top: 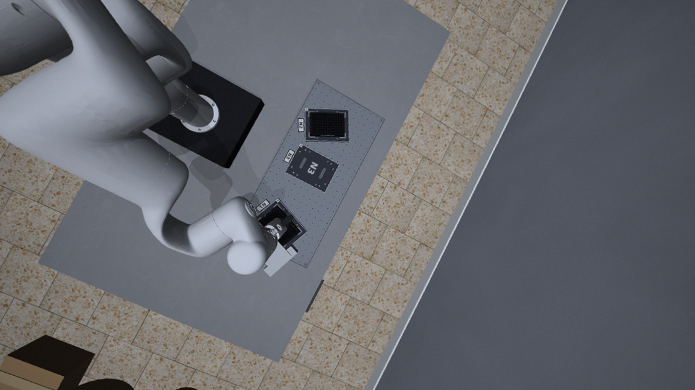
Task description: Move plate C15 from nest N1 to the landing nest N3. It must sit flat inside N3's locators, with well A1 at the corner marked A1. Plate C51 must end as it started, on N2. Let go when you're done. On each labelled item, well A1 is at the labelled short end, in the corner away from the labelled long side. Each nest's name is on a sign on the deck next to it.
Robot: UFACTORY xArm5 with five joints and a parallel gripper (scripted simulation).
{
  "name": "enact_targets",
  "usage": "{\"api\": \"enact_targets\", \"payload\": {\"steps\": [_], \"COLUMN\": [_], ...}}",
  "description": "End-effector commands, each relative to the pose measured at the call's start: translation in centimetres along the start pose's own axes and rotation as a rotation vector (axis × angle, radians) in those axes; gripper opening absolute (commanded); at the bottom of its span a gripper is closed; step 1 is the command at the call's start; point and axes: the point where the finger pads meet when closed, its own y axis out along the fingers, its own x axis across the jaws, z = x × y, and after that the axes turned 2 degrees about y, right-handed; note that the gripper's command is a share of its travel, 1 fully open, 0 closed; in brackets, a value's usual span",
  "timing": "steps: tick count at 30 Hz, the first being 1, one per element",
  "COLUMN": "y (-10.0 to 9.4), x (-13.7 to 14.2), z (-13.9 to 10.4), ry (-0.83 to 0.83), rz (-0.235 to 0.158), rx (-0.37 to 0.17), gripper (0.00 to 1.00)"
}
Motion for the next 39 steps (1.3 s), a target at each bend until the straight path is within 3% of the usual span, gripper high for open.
{"api": "enact_targets", "payload": {"steps": [1,39], "y": [0.4,5.5], "x": [0.0,0.0], "z": [0.2,0.2], "ry": [0.0,0.0], "rz": [-0.004,-0.004], "rx": [0.005,0.005], "gripper": [1.0,1.0]}}
